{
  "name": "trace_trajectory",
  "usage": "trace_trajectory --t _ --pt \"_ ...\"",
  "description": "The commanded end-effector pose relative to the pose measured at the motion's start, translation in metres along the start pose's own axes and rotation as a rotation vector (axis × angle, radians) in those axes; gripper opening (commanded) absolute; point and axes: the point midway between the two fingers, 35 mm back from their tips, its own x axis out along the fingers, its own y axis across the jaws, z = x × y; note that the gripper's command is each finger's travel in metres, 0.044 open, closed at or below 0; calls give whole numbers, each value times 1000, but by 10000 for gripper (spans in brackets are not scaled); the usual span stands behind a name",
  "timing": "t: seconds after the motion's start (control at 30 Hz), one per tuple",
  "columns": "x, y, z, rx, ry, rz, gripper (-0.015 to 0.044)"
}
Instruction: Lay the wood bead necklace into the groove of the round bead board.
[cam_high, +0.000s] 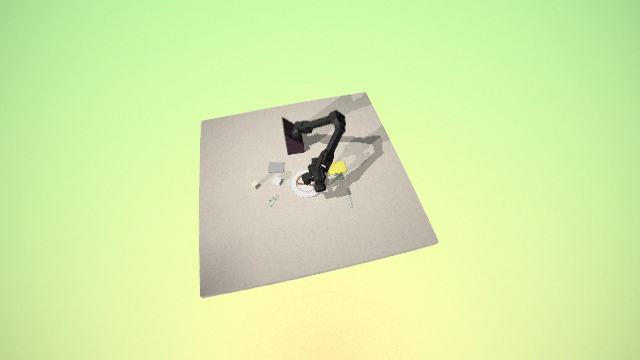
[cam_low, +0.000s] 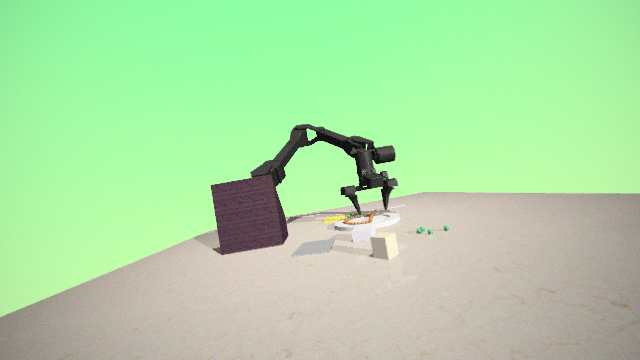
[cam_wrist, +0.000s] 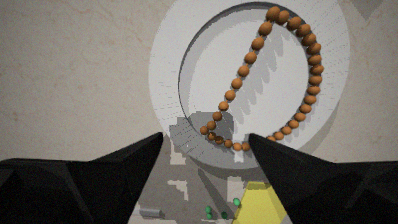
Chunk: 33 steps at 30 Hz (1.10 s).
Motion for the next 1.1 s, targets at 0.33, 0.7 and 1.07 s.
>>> trace_trajectory --t 0.33,0.7,1.07 --pt "-12 -13 43 -767 -12 -4 151" --pt "-24 -32 82 -1460 -10 -11 120" --pt "-30 -45 102 -1920 -3 -8 120"
